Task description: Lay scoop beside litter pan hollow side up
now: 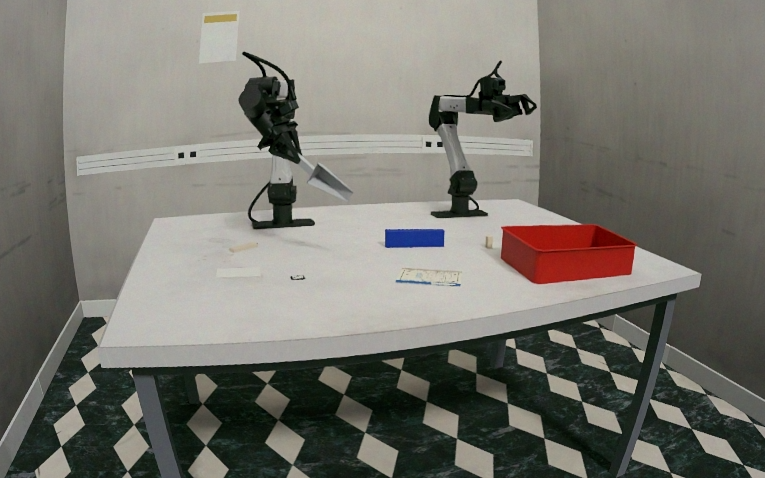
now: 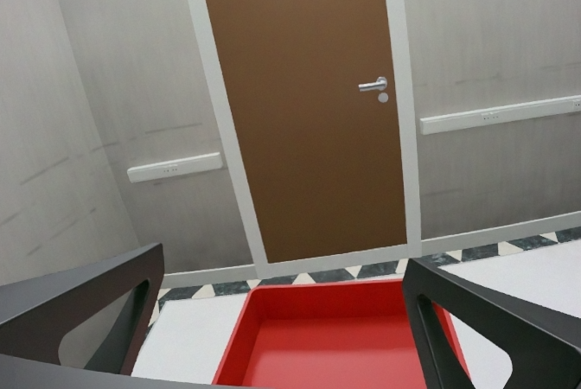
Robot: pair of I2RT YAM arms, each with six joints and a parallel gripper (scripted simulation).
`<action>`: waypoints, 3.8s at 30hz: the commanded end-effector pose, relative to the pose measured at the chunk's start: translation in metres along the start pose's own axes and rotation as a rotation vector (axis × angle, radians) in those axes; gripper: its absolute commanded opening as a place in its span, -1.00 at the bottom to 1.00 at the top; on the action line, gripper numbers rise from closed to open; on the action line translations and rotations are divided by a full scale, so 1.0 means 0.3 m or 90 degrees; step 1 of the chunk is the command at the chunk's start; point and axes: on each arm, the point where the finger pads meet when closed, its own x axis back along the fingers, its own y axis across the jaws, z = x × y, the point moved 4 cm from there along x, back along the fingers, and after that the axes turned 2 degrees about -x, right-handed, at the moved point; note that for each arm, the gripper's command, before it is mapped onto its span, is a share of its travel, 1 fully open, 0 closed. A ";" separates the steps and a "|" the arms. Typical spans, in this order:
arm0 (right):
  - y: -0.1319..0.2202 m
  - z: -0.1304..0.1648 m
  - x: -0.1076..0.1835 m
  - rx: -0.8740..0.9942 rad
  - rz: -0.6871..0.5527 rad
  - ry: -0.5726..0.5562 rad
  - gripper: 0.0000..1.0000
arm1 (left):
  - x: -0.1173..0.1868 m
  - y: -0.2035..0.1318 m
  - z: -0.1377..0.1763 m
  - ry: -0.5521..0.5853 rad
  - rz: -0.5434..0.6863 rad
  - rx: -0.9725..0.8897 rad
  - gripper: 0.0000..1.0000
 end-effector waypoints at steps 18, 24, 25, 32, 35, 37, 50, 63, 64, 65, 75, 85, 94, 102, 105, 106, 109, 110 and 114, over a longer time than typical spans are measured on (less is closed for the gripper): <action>0.003 -0.011 0.010 0.008 0.004 -0.006 -0.81 | 0.006 0.007 -0.023 -0.013 -0.005 0.001 1.00; -0.008 -0.015 0.010 0.018 0.016 -0.007 -0.93 | 0.006 0.007 -0.023 -0.013 -0.005 0.001 1.00; -0.014 -0.020 0.006 0.032 0.024 -0.005 -0.93 | 0.006 0.007 -0.023 -0.013 -0.005 0.001 1.00; -0.041 -0.099 -0.193 0.210 0.104 0.033 -0.93 | 0.006 0.007 -0.023 -0.013 -0.005 0.001 1.00; -0.027 -0.122 -0.233 0.243 0.114 0.036 -0.93 | 0.006 0.007 -0.023 -0.013 -0.005 0.001 1.00; 0.008 -0.168 -0.311 0.307 0.131 0.038 -0.93 | 0.006 0.007 -0.023 -0.013 -0.005 0.001 1.00; 0.378 -0.402 -0.721 0.621 0.262 -0.012 -0.93 | -0.042 -0.119 -0.045 0.050 0.082 0.030 1.00; 0.878 -0.458 -0.947 0.784 0.421 -0.110 -0.93 | -0.018 -0.753 -0.302 0.122 0.429 0.021 1.00; 0.922 -0.449 -0.960 0.795 0.434 -0.115 -0.93 | -0.004 -0.787 -0.321 0.116 0.447 0.019 1.00; 0.965 -0.438 -0.973 0.804 0.447 -0.119 -0.93 | 0.004 -0.800 -0.336 0.101 0.455 0.019 1.00; 1.214 -0.322 -1.039 0.856 0.492 -0.128 -0.93 | 0.116 -1.001 -0.424 0.095 0.558 0.003 1.00; 1.480 -0.103 -1.101 0.919 0.512 -0.132 -0.93 | 0.277 -1.220 -0.476 0.122 0.666 -0.029 1.00; 1.609 -0.021 -1.119 0.953 0.467 -0.154 -0.93 | 0.299 -1.003 -0.415 0.172 0.631 -0.043 1.00; 1.612 -0.021 -1.119 0.953 0.467 -0.155 -0.93 | 0.363 -0.727 -0.363 0.193 0.574 -0.025 1.00; 1.612 -0.021 -1.119 0.953 0.467 -0.155 -0.93 | 0.418 -0.594 -0.317 0.204 0.540 -0.018 1.00; 1.612 -0.021 -1.119 0.953 0.467 -0.155 -0.93 | 0.439 -0.552 -0.300 0.207 0.528 -0.015 1.00; 1.612 -0.021 -1.119 0.953 0.467 -0.155 -0.93 | 0.509 -0.438 -0.239 0.218 0.494 -0.008 1.00; 1.612 -0.021 -1.119 0.953 0.467 -0.155 -0.93 | 0.534 -0.404 -0.217 0.222 0.482 -0.005 1.00; 1.612 -0.021 -1.119 0.953 0.467 -0.155 -0.93 | 0.641 -0.290 -0.118 0.236 0.435 0.008 1.00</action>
